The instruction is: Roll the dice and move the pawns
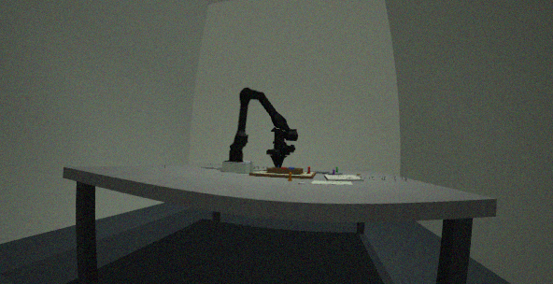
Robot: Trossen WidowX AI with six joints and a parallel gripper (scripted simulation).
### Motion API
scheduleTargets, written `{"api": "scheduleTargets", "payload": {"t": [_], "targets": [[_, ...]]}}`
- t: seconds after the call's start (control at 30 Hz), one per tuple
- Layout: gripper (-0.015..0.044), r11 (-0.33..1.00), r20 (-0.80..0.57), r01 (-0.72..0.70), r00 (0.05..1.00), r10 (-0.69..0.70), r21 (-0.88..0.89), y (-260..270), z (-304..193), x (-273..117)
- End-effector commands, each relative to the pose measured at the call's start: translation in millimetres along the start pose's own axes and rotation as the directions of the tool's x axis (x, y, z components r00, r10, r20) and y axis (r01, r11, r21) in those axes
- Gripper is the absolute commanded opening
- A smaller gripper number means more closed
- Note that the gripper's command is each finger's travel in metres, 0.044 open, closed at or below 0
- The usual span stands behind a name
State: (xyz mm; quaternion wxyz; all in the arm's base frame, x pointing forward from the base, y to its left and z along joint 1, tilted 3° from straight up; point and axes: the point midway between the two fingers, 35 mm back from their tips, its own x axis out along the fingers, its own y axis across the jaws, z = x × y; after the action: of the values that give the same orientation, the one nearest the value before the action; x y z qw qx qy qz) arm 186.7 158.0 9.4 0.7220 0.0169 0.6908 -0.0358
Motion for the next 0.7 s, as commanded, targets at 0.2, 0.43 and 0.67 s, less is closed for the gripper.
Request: {"api": "scheduleTargets", "payload": {"t": [0.2, 0.43, 0.67], "targets": [[0.0069, 1.0, 0.0, 0.004, 1.0, -0.004, -0.001, -1.6, -0.8, 7.1], [0.0003, 1.0, 0.0, 0.004, 1.0, -0.004, -0.001, -1.6, -0.8, 7.1], [0.0, 1.0, 0.0, 0.004, 1.0, -0.004, -0.001, 0.4, 1.7, -6.7]]}}
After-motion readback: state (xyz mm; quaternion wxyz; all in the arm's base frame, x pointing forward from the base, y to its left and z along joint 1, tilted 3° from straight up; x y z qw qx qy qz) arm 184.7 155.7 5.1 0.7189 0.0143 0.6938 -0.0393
